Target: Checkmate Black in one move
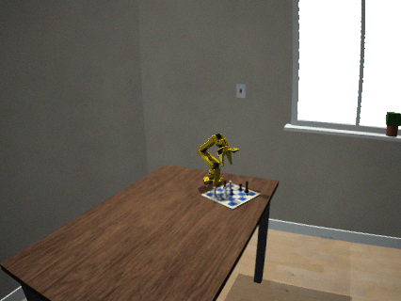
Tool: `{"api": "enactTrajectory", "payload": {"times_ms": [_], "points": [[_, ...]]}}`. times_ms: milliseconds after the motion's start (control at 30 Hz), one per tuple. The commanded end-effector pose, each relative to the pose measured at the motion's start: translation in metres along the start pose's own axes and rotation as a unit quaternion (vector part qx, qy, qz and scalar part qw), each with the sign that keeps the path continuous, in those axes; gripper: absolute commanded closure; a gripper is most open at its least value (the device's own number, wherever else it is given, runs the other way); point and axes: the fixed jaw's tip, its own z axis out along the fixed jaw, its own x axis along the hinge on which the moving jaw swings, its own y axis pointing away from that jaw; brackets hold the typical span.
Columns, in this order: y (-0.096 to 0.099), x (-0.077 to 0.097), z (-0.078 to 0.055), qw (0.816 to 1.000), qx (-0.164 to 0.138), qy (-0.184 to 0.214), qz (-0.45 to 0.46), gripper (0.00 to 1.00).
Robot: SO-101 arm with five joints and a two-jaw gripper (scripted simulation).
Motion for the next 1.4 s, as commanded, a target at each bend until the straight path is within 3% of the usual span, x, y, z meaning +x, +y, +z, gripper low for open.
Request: {"api": "enactTrajectory", "payload": {"times_ms": [0,100,300,500,1367], "points": [[0.003,0.005,0.004,1.0,-0.007,0.022,-0.011,0.61],[0.01,0.007,0.011,0.998,-0.021,0.045,-0.033,0.68],[0.034,0.018,0.029,0.985,-0.059,0.119,-0.109,0.92],[0.043,0.024,0.035,0.978,-0.069,0.144,-0.136,1.0],[0.044,0.029,0.038,0.976,-0.072,0.145,-0.144,1.0]]}}
